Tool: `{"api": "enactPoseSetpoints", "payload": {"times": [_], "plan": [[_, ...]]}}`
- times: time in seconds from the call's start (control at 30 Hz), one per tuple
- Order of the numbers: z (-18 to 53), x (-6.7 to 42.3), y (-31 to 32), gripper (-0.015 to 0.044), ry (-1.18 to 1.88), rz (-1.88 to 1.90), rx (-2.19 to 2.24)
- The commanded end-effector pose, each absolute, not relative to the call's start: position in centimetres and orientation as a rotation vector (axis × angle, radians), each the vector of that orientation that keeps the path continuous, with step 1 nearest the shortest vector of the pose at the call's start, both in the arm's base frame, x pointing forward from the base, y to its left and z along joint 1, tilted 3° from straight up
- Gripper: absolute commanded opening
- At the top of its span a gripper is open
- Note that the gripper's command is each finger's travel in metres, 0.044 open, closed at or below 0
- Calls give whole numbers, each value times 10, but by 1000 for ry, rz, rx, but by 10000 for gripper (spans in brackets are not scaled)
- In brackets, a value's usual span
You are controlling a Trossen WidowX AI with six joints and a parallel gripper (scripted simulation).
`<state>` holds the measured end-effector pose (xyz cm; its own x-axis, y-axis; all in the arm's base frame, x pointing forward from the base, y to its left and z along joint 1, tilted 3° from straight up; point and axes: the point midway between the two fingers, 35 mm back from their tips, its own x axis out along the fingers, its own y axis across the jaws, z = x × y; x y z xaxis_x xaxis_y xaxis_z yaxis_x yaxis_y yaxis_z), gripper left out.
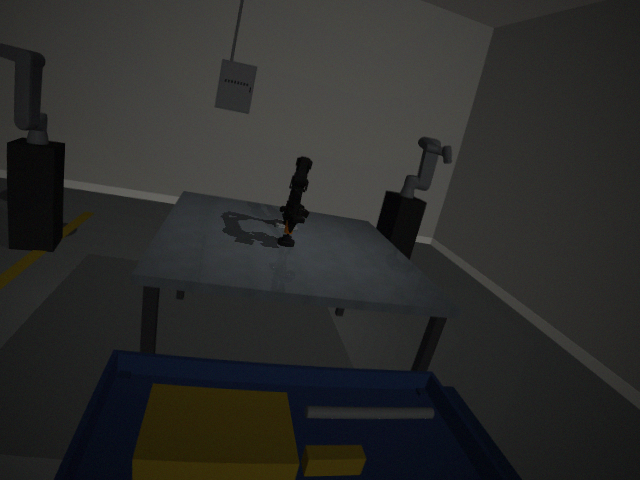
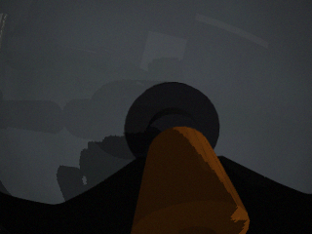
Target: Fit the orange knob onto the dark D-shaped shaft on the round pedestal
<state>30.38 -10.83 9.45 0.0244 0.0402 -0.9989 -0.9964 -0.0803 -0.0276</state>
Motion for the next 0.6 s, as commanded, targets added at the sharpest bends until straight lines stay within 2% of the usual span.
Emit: {"api": "enactPoseSetpoints", "payload": {"times": [0.0,0.57], "plan": [[94,305,-109,0,1119,1270,-1258],[96,298,-107,0,1119,1270,-1258]]}}
